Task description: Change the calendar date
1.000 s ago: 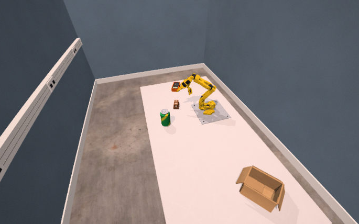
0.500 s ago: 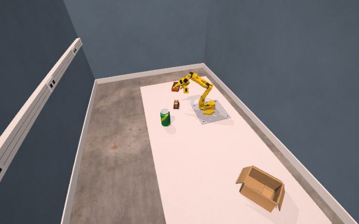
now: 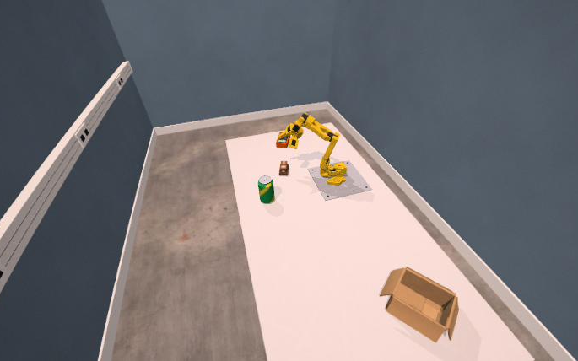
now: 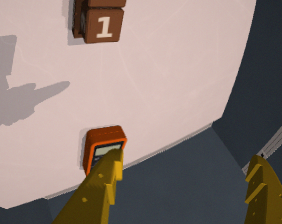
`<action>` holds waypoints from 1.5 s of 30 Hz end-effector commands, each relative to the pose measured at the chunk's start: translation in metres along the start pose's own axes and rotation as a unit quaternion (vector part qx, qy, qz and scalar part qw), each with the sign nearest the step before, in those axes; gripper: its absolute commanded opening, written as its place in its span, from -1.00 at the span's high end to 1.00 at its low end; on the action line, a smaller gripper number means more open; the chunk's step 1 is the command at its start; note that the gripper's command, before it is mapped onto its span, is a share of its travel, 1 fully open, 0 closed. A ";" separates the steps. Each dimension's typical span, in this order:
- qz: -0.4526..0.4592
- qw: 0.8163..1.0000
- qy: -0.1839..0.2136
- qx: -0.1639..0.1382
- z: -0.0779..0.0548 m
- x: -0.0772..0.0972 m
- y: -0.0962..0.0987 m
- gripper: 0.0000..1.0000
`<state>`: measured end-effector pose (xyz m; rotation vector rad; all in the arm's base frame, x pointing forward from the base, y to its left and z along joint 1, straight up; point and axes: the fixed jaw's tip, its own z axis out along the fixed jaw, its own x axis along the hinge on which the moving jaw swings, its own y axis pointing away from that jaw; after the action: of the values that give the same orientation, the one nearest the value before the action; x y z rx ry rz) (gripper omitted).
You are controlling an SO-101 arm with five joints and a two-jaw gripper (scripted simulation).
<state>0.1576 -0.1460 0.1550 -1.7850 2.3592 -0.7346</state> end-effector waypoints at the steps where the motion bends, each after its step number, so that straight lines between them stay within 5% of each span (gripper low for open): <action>1: 0.031 0.999 -0.001 -0.006 -0.001 0.002 0.000 0.30; 21: 0.057 0.998 -0.007 -0.023 0.005 0.002 0.001 0.30; 39: 0.056 0.972 -0.088 -0.210 0.071 -0.015 0.036 0.30; 45: 0.056 0.965 -0.100 -0.236 0.079 -0.019 0.043 0.30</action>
<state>0.1554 -0.1441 0.0651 -1.7734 2.5963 0.0069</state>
